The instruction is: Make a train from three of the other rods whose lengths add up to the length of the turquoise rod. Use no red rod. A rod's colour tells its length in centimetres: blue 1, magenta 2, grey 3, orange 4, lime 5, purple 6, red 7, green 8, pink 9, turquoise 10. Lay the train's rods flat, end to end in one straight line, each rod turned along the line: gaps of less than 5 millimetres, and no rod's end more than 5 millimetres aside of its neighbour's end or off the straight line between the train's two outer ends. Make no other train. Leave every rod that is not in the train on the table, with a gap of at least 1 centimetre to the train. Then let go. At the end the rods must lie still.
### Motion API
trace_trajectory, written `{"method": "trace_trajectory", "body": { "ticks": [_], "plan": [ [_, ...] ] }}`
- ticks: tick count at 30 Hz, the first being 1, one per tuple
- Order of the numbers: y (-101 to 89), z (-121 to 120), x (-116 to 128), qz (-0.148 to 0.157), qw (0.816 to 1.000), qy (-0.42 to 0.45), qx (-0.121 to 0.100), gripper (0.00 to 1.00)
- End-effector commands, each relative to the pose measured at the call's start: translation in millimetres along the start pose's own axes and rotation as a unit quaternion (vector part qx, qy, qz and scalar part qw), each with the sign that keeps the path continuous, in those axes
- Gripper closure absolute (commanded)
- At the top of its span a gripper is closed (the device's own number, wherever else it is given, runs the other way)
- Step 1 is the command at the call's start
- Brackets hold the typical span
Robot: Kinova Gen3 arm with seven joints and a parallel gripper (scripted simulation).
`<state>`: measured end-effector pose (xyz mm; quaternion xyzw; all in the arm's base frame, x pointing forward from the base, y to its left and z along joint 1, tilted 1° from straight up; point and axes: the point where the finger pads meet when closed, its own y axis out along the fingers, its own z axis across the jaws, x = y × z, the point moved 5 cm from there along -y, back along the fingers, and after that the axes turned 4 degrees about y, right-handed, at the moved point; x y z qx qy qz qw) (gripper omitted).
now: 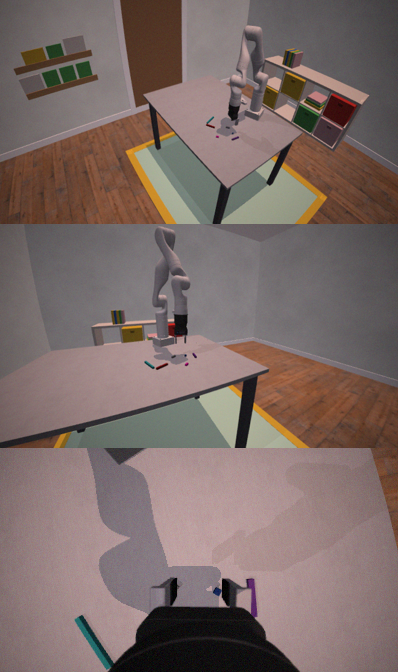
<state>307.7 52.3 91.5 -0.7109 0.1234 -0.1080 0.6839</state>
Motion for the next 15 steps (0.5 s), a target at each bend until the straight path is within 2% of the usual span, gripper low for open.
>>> {"method": "trace_trajectory", "body": {
  "ticks": [1, 8, 12, 15],
  "plan": [
    [2.0, -7, -2, 0.005, 0.999, -0.032, 0.000, 0.00],
    [5.8, -22, -5, 0.011, 0.983, -0.181, -0.004, 0.00],
    [7.7, -30, -6, 0.013, 0.962, -0.273, -0.004, 0.00],
    [9.0, -36, -6, 0.014, 0.939, -0.343, -0.004, 0.00]
  ]
}}
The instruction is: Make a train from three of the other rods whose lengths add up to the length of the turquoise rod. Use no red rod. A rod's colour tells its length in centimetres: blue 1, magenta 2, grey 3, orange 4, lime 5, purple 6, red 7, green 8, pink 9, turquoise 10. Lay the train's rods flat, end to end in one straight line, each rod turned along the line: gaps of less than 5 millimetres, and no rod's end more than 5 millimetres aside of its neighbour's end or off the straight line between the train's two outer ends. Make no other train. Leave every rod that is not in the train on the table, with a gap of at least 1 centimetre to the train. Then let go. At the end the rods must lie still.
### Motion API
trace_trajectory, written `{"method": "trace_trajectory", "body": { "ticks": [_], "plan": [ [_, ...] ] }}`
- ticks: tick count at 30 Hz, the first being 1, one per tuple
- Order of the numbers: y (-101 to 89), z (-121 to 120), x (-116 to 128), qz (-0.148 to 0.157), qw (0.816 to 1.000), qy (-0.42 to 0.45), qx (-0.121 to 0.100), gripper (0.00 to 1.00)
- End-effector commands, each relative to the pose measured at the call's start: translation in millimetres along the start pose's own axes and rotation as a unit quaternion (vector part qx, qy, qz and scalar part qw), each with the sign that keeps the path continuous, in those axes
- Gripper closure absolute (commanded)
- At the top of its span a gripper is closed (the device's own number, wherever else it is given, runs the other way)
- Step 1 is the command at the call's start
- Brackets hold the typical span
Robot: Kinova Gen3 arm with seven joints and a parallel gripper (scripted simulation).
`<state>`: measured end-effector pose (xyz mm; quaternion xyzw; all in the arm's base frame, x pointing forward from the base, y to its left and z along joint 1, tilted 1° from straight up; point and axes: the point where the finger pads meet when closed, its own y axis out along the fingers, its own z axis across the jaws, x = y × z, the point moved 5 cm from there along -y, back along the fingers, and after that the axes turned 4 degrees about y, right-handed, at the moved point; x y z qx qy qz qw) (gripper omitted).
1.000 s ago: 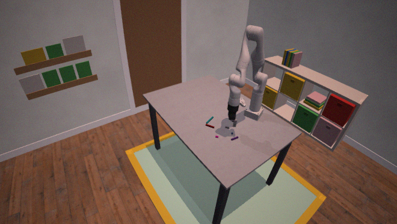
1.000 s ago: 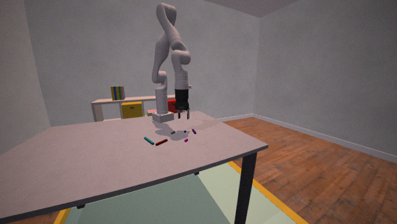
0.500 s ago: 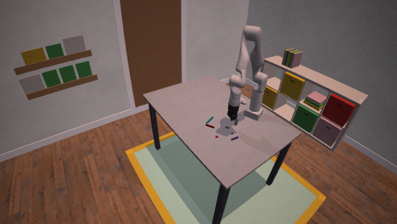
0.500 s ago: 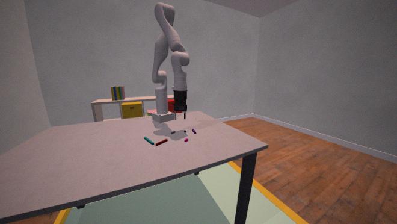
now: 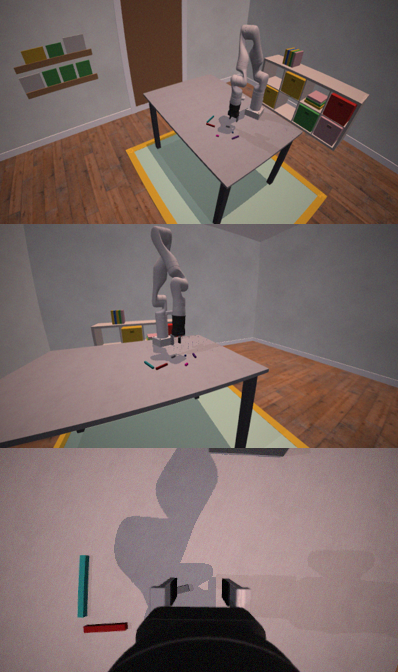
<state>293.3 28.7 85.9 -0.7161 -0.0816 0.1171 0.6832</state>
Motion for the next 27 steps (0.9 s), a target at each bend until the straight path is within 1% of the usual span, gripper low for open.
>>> {"method": "trace_trajectory", "body": {
  "ticks": [1, 2, 5, 8, 12, 17, 19, 27],
  "plan": [
    [2.4, -8, -5, 0.004, 0.999, -0.045, 0.007, 0.00],
    [2.4, -8, -5, 0.004, 0.999, -0.045, 0.007, 0.00],
    [3.6, -12, -8, 0.004, 0.993, -0.121, 0.007, 0.00],
    [5.0, -17, -9, 0.004, 0.981, -0.196, 0.007, 0.00],
    [6.6, -22, -10, 0.002, 0.956, -0.294, 0.007, 0.00],
    [8.1, -27, -9, -0.002, 0.912, -0.409, 0.007, 0.00],
    [8.1, -27, -9, -0.002, 0.912, -0.409, 0.007, 0.00],
    [9.3, -31, -4, -0.011, 0.825, -0.564, 0.003, 0.00]
  ]
}}
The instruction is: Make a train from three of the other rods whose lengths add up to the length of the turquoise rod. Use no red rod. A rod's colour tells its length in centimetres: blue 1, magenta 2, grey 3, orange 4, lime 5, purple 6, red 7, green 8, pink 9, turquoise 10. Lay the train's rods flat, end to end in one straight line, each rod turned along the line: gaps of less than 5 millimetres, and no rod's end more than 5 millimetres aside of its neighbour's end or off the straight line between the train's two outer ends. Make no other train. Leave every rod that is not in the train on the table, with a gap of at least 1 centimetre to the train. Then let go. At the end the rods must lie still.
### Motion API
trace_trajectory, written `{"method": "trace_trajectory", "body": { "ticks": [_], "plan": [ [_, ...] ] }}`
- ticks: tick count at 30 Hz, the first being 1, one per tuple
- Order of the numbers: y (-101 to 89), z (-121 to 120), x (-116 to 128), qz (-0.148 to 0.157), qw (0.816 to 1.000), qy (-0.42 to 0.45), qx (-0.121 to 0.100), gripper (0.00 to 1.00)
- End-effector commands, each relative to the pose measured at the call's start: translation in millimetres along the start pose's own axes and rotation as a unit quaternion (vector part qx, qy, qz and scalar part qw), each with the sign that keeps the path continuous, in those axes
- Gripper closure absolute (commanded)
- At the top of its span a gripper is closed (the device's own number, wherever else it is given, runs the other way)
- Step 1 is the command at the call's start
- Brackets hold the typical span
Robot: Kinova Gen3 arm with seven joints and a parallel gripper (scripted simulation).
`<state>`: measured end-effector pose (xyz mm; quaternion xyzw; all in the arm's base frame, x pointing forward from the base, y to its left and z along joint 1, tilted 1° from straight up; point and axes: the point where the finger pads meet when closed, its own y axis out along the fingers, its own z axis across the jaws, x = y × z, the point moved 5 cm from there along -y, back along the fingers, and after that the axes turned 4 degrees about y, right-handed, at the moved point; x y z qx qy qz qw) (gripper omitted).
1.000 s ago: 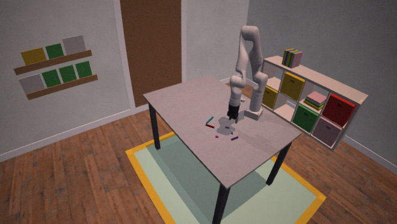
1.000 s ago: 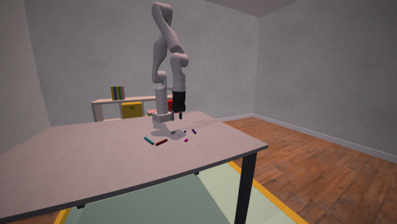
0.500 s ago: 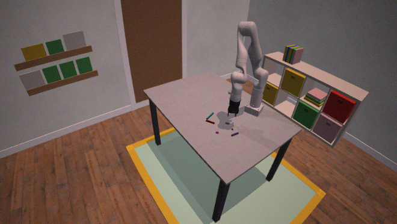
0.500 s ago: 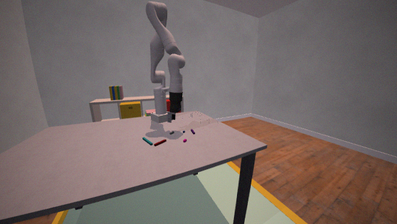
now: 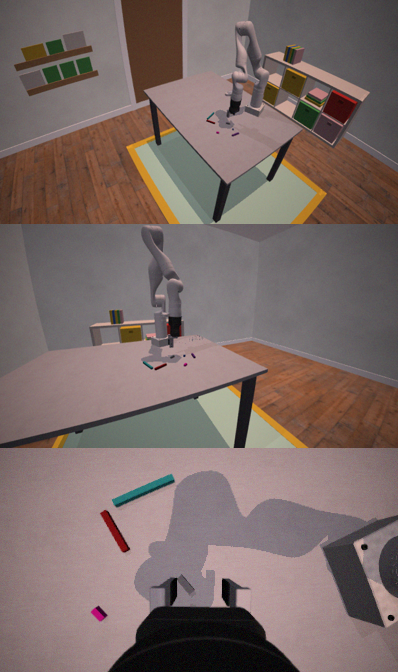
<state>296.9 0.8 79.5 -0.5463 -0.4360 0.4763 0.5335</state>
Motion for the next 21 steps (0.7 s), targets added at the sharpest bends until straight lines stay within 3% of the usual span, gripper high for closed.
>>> {"method": "trace_trajectory", "body": {
  "ticks": [1, 7, 21],
  "plan": [
    [1.7, -2.4, -3.2, -0.010, 0.998, -0.060, 0.002, 0.00],
    [1.7, -6.7, -1.8, -0.013, 0.986, -0.167, -0.005, 0.00],
    [0.8, -12.3, 2.5, -0.017, 0.952, -0.305, -0.018, 0.00]
  ]
}}
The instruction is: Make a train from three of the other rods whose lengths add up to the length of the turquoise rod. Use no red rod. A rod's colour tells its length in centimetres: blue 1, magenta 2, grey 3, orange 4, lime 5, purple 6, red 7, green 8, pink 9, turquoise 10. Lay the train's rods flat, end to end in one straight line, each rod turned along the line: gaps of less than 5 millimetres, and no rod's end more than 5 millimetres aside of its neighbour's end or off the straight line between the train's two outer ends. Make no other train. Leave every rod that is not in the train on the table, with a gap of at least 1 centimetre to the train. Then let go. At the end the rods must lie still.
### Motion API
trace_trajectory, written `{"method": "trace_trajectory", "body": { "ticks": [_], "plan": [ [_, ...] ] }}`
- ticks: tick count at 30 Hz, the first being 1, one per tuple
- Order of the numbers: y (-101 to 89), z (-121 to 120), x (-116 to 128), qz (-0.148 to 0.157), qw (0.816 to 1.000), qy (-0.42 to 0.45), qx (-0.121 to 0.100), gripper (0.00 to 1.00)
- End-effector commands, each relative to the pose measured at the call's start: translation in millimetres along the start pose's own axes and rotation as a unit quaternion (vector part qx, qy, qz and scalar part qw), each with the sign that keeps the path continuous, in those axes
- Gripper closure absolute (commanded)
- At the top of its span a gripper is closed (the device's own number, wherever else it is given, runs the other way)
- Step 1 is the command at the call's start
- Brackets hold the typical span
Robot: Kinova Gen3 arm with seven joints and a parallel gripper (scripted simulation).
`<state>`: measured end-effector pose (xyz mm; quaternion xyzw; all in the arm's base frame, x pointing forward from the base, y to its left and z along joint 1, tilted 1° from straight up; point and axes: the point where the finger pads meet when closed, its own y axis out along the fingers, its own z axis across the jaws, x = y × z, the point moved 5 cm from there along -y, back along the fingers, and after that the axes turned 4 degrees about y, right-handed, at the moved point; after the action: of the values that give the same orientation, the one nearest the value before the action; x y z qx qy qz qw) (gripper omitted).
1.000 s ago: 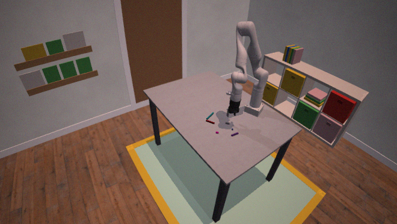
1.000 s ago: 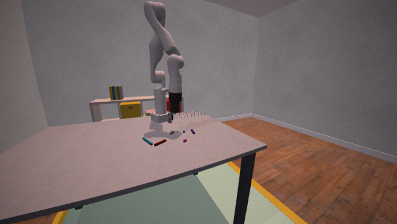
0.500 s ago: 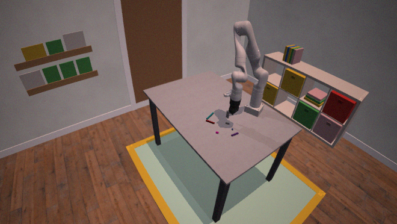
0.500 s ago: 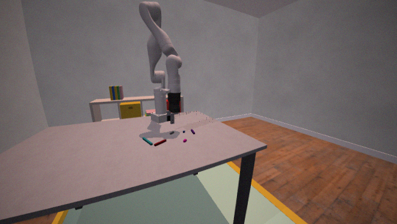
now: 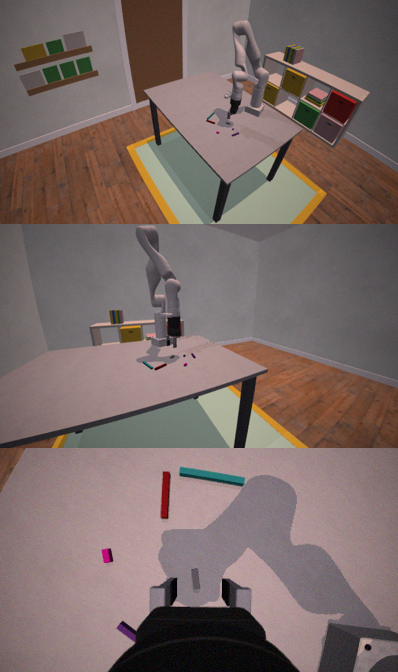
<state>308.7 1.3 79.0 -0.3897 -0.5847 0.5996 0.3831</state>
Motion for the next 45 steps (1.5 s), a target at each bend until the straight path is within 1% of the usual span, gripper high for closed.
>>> {"method": "trace_trajectory", "body": {
  "ticks": [1, 12, 22, 23, 45],
  "plan": [
    [0.6, -1.0, -0.3, -0.005, 1.000, -0.027, -0.004, 0.00],
    [0.2, -3.1, 0.2, -0.005, 0.998, -0.065, -0.008, 0.00],
    [0.1, -3.5, 0.3, -0.005, 0.998, -0.070, -0.008, 0.00],
    [0.1, -3.5, 0.3, -0.005, 0.998, -0.070, -0.008, 0.46],
    [0.1, -3.5, 0.3, -0.005, 0.998, -0.070, -0.008, 0.46]
  ]
}}
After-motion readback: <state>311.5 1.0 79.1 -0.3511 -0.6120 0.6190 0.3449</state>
